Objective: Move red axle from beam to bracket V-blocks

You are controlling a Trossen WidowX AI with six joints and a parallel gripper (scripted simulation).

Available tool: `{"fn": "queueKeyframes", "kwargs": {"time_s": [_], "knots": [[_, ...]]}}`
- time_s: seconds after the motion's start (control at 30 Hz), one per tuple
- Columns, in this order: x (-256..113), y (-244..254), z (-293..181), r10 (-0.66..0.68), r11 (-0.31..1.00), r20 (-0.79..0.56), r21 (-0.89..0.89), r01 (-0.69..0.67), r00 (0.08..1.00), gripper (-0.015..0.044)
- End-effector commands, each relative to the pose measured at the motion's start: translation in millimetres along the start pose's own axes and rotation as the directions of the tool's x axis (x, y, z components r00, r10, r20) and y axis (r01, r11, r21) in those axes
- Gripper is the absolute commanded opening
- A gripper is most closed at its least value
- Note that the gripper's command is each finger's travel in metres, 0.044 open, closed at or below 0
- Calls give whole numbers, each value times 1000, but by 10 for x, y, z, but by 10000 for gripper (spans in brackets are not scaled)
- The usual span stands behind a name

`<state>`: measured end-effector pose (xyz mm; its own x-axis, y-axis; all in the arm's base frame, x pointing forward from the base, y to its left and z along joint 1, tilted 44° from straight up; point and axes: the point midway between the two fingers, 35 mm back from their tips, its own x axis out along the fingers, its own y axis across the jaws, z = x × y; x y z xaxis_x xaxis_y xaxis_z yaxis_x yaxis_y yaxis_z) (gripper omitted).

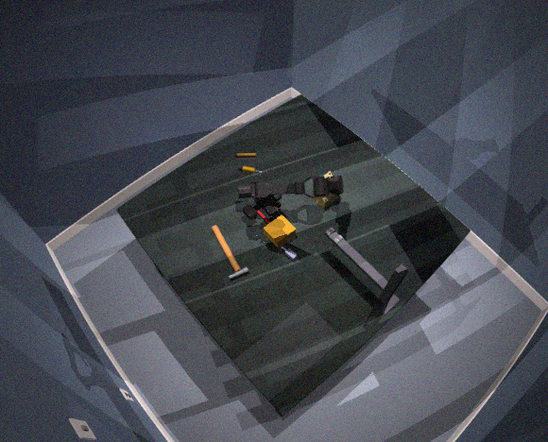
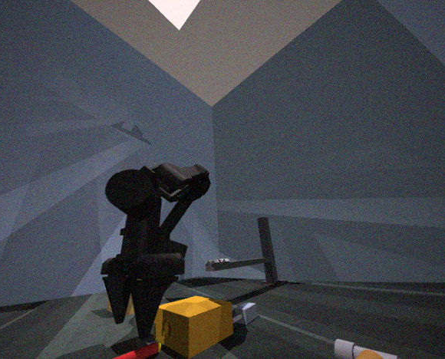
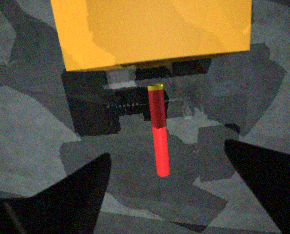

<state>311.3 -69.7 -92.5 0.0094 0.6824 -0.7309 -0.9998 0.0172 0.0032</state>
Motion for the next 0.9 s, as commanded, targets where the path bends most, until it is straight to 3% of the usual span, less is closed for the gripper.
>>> {"fn": "queueKeyframes", "kwargs": {"time_s": [0.0,0.8,0.87], "knots": [[87,9,3,0,1000,5,8,0,1000,440],[398,27,17,0,1000,8,7,0,1000,440],[383,20,17,3,1000,4,0,-3,1000,387]]}}
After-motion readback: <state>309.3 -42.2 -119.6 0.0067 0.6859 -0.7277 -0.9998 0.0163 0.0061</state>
